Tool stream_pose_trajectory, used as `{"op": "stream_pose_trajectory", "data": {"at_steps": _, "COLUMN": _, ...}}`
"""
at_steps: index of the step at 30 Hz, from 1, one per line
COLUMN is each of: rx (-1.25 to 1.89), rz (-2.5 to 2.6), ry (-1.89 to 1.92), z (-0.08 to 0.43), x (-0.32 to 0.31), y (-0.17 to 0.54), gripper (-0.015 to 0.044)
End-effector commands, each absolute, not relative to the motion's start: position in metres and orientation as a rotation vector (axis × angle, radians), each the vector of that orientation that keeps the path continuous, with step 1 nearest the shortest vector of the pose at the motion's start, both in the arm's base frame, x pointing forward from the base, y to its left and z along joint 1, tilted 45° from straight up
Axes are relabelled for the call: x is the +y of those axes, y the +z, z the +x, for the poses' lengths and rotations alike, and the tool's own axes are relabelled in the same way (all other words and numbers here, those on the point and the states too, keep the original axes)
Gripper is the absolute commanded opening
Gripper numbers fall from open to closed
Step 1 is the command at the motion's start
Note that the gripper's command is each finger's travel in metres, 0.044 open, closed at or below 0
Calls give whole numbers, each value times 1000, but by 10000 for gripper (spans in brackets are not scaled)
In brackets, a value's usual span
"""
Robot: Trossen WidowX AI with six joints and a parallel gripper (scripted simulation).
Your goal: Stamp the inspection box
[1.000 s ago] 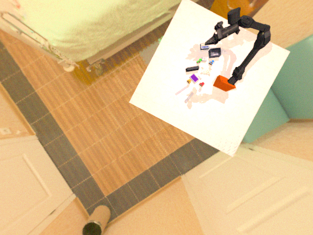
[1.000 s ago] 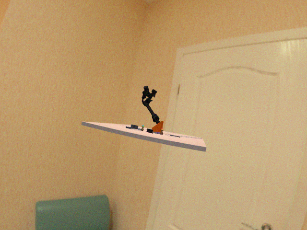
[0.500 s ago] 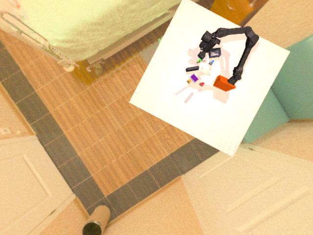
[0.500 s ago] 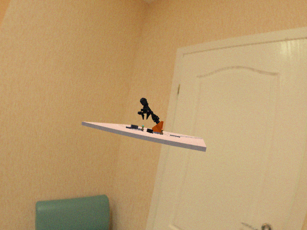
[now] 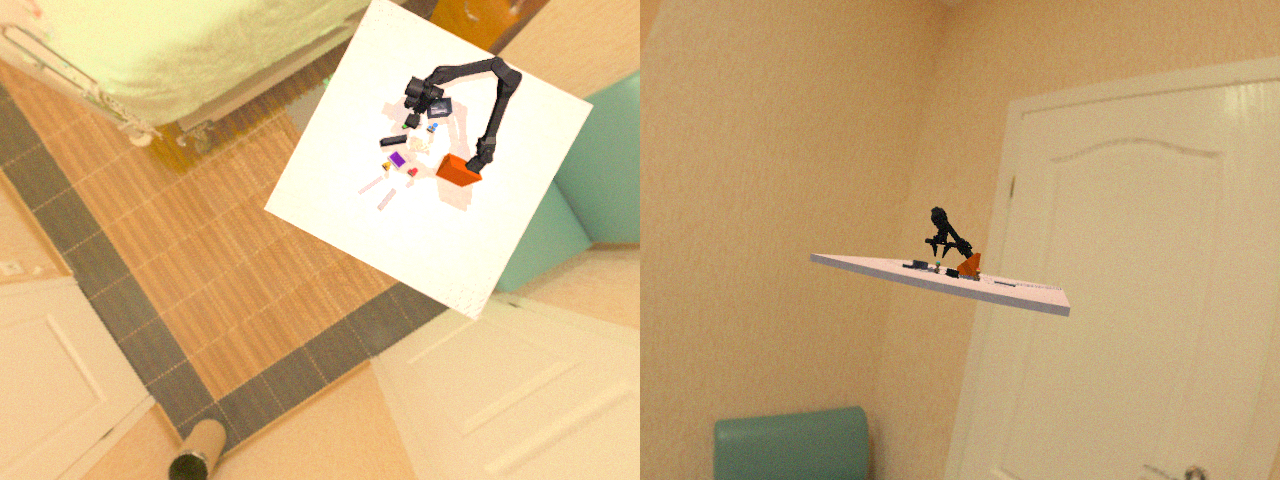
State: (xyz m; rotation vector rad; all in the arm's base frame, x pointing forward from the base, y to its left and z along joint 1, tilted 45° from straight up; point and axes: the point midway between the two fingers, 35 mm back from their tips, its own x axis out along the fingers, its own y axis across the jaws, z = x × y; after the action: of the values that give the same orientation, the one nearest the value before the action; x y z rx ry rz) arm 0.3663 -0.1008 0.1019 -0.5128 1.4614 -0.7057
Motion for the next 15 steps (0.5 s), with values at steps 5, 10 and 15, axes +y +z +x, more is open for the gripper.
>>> {"op": "stream_pose_trajectory", "data": {"at_steps": 5, "rx": 1467, "rz": -521, "ry": -706, "z": 366, "x": -110, "y": 93, "gripper": 221}}
{"op": "stream_pose_trajectory", "data": {"at_steps": 10, "rx": 1467, "rz": -521, "ry": -706, "z": 366, "x": -115, "y": 87, "gripper": 221}}
{"op": "stream_pose_trajectory", "data": {"at_steps": 15, "rx": 1467, "rz": -521, "ry": -706, "z": 366, "x": -121, "y": 81, "gripper": 221}}
